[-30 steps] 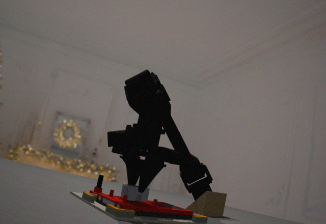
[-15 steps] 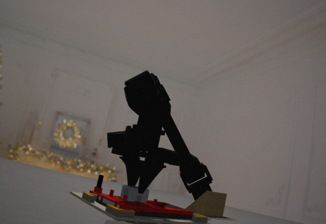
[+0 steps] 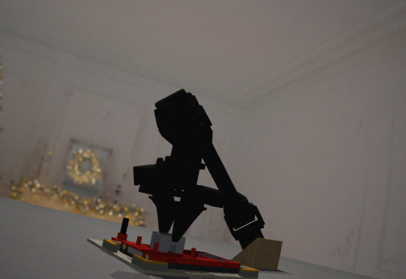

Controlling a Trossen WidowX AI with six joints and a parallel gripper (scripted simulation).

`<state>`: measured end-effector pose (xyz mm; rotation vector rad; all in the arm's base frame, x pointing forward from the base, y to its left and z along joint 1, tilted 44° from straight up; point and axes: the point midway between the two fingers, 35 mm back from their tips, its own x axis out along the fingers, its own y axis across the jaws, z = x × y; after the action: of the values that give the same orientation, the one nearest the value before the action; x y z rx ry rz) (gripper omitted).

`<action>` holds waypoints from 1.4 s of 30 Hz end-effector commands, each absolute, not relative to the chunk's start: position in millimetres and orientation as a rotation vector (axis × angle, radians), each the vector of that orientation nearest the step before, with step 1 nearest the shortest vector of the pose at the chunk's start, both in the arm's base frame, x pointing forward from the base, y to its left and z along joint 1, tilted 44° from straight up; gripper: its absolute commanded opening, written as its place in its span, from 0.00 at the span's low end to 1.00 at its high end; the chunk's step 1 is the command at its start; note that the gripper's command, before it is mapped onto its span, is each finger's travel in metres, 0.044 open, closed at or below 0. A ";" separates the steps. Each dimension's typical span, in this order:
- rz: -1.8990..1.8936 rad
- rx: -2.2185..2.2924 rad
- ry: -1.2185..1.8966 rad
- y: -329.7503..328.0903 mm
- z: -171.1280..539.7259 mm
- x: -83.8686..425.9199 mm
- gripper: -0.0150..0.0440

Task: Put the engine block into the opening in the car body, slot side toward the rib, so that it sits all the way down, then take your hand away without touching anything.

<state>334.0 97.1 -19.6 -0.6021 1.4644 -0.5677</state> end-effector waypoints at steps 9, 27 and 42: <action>-0.566 -0.608 1.464 95.6 -20.9 334.4 0.52; -0.566 -0.608 1.464 93.9 -22.7 334.2 0.52; -0.565 -0.609 1.464 93.1 -23.8 333.9 0.52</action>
<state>333.9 93.6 -23.0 -0.6060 1.4625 -0.5682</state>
